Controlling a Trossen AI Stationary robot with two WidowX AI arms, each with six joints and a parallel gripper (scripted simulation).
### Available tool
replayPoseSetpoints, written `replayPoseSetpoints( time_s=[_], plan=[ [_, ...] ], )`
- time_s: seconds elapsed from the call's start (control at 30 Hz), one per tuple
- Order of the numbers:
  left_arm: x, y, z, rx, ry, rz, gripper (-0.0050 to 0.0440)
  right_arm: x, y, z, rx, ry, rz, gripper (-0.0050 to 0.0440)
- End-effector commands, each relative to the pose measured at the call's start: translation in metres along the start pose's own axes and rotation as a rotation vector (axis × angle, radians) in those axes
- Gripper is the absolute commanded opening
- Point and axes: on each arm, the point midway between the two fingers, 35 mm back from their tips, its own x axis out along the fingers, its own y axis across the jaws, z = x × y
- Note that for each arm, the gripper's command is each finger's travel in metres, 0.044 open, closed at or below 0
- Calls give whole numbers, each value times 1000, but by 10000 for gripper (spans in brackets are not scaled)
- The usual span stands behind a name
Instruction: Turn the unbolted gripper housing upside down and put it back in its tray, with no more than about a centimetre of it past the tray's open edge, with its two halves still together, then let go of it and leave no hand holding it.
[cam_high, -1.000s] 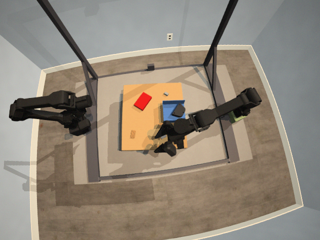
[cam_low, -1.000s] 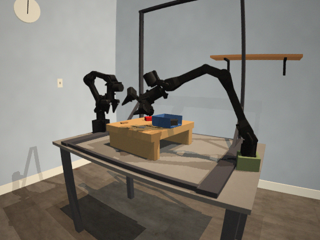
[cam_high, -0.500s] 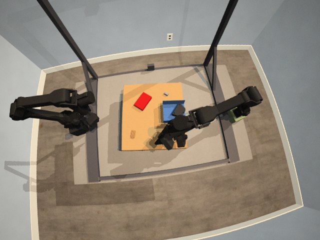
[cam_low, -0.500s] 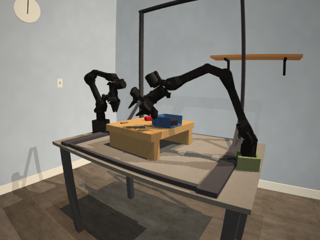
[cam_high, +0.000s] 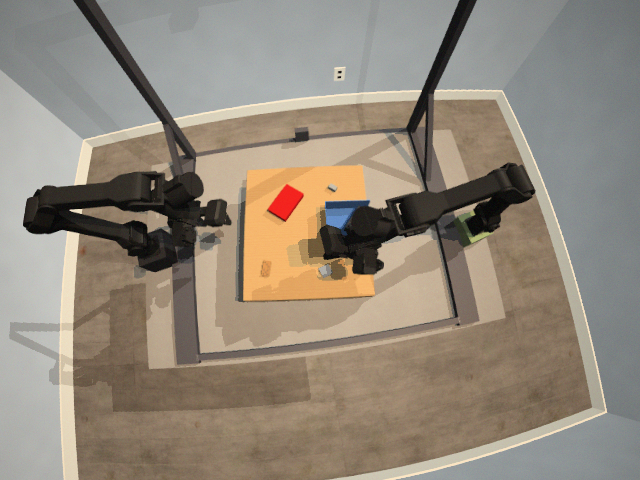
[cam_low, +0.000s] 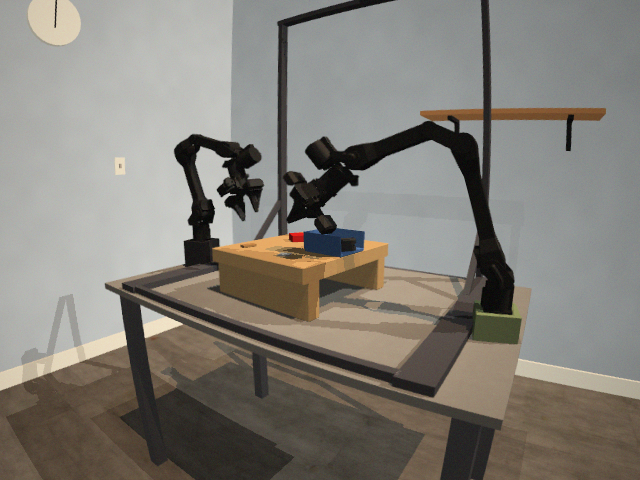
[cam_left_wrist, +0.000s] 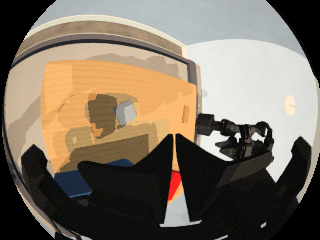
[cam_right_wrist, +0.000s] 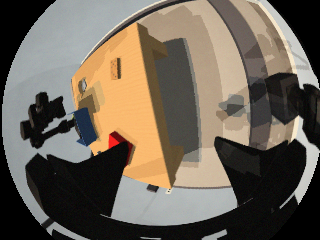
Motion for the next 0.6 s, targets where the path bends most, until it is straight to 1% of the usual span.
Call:
replayPoseSetpoints(
  time_s=[0.0,0.2,0.27,0.3,0.33,0.57],
  plan=[
    [-24,-7,-11,187,26,-7,0,-1,32,-6,-183,37,77,440],
    [-38,8,-27,479,75,39,0,-2,71,-11,-481,24,193,440],
    [-38,8,-27,479,75,39,0,-2,71,-11,-481,24,193,440],
    [-41,10,-30,527,85,45,0,-2,78,-11,-575,13,213,440],
    [-45,15,-35,617,103,56,0,-3,90,-13,-638,2,249,440],
    [-64,34,-52,978,188,88,0,-7,138,-16,-989,-90,386,440]
  ],
)
